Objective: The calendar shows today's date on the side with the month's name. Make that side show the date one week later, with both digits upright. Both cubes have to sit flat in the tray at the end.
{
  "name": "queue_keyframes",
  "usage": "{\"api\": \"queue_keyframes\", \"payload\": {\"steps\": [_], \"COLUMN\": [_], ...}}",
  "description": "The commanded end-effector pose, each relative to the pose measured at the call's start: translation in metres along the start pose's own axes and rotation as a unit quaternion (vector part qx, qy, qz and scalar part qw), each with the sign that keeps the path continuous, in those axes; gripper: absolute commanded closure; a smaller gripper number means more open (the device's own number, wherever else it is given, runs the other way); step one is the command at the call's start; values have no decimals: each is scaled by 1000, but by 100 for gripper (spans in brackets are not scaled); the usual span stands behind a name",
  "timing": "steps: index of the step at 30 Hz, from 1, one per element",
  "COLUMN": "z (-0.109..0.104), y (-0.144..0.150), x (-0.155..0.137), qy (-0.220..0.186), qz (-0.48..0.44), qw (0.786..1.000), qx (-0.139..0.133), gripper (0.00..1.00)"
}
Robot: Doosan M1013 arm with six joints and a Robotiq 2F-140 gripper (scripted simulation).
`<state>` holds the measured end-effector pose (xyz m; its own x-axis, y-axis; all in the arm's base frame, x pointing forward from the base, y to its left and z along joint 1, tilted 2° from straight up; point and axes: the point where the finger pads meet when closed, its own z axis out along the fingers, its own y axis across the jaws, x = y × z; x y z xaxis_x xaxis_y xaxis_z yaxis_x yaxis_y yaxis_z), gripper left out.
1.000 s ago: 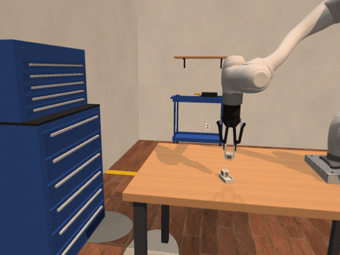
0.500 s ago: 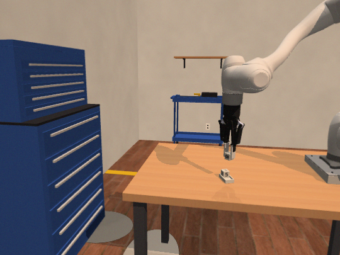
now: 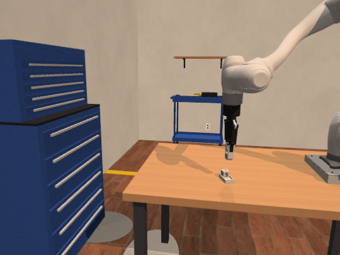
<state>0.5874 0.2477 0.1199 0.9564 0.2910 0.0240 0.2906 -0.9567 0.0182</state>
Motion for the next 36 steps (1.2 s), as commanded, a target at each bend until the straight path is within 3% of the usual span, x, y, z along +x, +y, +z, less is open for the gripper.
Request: {"api": "queue_keyframes", "payload": {"steps": [1, 4, 8, 17, 20, 22, 26, 31, 36], "z": [0, 0, 0, 0, 0, 0, 0, 0, 0], "y": [0, 0, 0, 0, 0, 0, 0, 0, 0], "x": [0, 0, 0, 0, 0, 0, 0, 0, 0], "qy": [0, 1, 1, 2, 2, 3, 3, 3, 4], "qz": [86, 96, 196, 399, 410, 477, 533, 624, 656], "qw": [996, 995, 981, 917, 912, 879, 846, 781, 755], "qx": [-6, -6, -5, -5, -5, -5, -5, -4, -4], "gripper": [75, 75, 75, 75, 75, 75, 75, 75, 75]}}
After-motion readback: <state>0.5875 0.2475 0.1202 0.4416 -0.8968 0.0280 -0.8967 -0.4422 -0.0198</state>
